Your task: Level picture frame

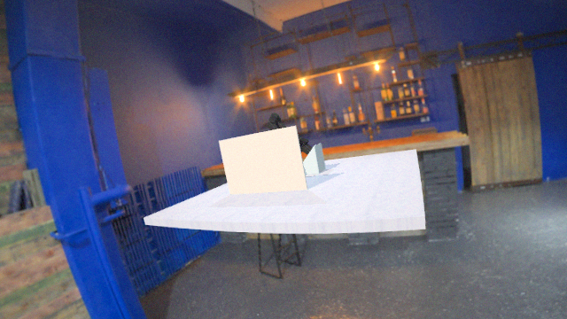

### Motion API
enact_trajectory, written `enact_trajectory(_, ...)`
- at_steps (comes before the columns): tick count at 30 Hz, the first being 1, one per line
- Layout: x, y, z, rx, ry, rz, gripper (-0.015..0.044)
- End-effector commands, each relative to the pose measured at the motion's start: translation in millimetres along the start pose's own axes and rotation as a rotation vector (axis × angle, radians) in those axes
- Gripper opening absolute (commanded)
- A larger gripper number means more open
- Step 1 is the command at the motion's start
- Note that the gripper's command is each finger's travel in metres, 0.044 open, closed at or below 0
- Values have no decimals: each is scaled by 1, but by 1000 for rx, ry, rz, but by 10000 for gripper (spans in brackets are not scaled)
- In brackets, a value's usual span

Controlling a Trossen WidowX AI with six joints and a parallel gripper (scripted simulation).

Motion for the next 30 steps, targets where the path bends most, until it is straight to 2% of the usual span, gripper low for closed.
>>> enact_trajectory(1, -1, 0, 5, -2, -5, 1, 260)
enact_trajectory(21, -1, 0, 37, -3, -3, 1, 260)
enact_trajectory(30, -1, 0, 38, -3, -3, 1, 260)
Point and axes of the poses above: the point midway between the two fingers, 35 mm back from their tips, its own z axis out along the fingers, its own x axis across the jaws, y = z × x, the point moved 8 cm from there along -z, back along the fingers, and after that the axes turned 1 degree about z, right-handed, at the moved point
